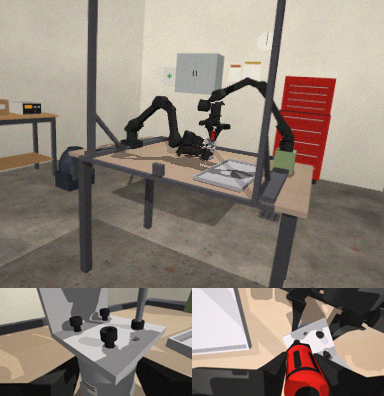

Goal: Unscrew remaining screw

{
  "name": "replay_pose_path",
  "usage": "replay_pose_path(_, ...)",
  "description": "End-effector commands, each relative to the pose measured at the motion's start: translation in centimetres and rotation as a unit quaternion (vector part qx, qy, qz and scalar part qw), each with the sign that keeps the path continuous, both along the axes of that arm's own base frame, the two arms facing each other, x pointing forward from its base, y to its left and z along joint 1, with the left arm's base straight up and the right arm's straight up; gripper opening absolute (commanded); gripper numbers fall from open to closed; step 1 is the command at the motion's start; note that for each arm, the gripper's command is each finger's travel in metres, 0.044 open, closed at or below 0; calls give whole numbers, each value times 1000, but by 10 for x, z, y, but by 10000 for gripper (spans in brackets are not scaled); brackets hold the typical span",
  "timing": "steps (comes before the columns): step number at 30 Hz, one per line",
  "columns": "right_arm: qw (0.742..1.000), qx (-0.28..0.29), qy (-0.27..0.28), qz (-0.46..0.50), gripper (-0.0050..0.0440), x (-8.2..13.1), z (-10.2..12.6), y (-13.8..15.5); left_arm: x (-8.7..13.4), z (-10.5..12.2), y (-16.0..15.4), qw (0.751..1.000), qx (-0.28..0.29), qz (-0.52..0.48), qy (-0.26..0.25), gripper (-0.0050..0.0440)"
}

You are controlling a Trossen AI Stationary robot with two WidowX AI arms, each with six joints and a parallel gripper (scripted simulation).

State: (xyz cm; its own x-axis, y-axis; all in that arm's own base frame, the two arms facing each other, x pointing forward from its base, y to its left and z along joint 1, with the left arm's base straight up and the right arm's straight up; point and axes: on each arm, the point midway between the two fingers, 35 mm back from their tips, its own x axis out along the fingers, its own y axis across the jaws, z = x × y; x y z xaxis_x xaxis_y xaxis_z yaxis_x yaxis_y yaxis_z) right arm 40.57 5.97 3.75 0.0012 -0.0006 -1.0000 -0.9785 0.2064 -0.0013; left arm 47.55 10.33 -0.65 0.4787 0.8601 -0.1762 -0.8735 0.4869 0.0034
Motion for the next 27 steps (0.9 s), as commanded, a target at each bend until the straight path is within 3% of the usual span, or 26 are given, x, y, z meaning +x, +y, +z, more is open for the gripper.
replay_pose_path(1,997,-2,-9,80,130,1,6,-1,4,11,2,1000,0,1,-14,245)
replay_pose_path(6,983,-3,-11,182,130,2,7,-1,4,11,2,1000,0,1,-14,245)
replay_pose_path(11,983,-3,-11,182,130,2,7,-1,4,11,2,1000,0,1,-14,245)
replay_pose_path(23,909,-5,-13,417,130,2,9,-1,4,11,2,1000,0,1,-14,245)
replay_pose_path(27,909,-5,-12,417,130,2,8,-1,4,11,2,1000,0,1,-14,245)
